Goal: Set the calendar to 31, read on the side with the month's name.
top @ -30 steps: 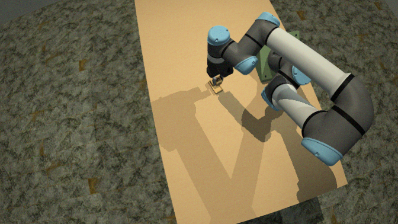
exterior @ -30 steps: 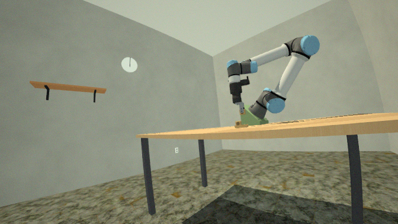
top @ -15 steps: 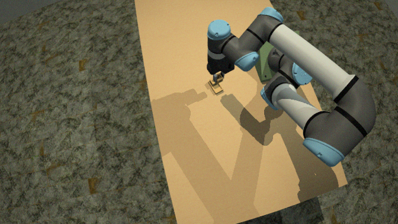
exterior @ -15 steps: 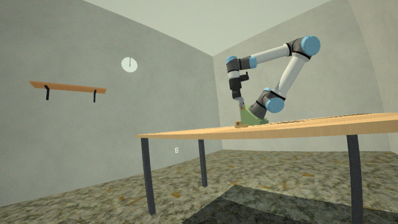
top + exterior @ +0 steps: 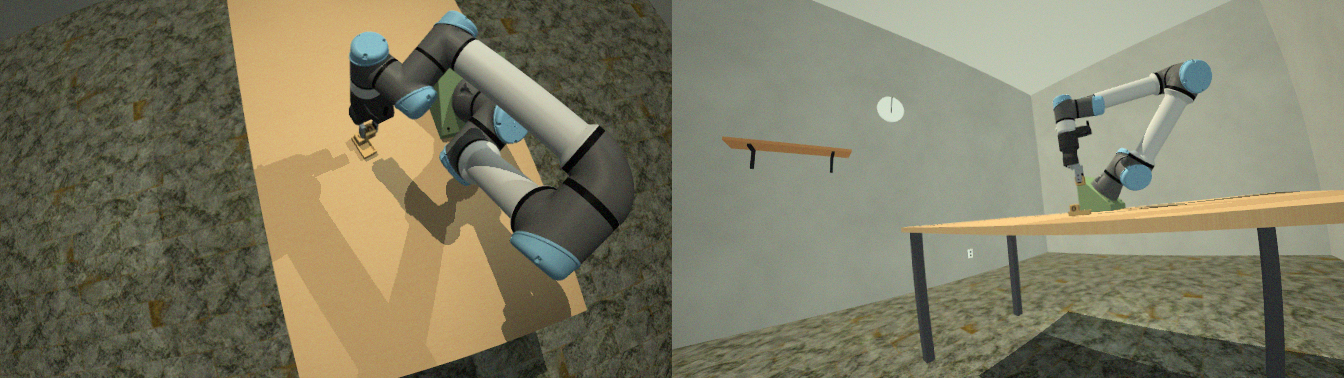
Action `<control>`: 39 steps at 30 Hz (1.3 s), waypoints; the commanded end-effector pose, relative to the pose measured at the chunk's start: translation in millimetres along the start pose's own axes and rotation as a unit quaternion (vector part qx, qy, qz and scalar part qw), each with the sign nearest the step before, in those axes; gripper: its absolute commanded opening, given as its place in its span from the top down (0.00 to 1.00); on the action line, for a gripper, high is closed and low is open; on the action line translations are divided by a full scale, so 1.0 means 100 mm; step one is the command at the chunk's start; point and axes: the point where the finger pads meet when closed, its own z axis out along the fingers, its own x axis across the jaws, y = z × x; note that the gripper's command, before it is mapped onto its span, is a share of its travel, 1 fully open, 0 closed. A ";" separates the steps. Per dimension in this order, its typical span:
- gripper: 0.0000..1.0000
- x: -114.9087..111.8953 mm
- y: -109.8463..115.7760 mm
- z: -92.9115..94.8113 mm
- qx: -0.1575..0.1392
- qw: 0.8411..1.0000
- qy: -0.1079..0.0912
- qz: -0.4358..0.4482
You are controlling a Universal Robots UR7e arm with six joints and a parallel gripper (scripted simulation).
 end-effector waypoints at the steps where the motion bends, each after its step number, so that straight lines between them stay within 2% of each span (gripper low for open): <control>1: 0.40 0.03 0.09 -0.02 -0.002 0.999 0.001 0.049; 11: 0.40 0.07 0.28 -0.02 -0.002 0.984 0.001 0.178; 14: 0.40 0.07 0.28 -0.02 -0.002 0.984 0.001 0.180; 17: 0.40 0.08 0.37 -0.02 -0.002 0.971 0.001 0.239; 22: 0.40 0.09 0.45 -0.01 -0.002 0.959 0.002 0.285; 27: 0.40 0.10 0.56 -0.01 -0.002 0.938 0.002 0.348; 30: 0.40 0.10 0.56 0.00 -0.002 0.937 0.002 0.351; 32: 0.40 0.11 0.64 0.00 -0.002 0.919 0.002 0.394; 39: 0.40 0.11 0.78 0.01 -0.002 0.883 0.002 0.469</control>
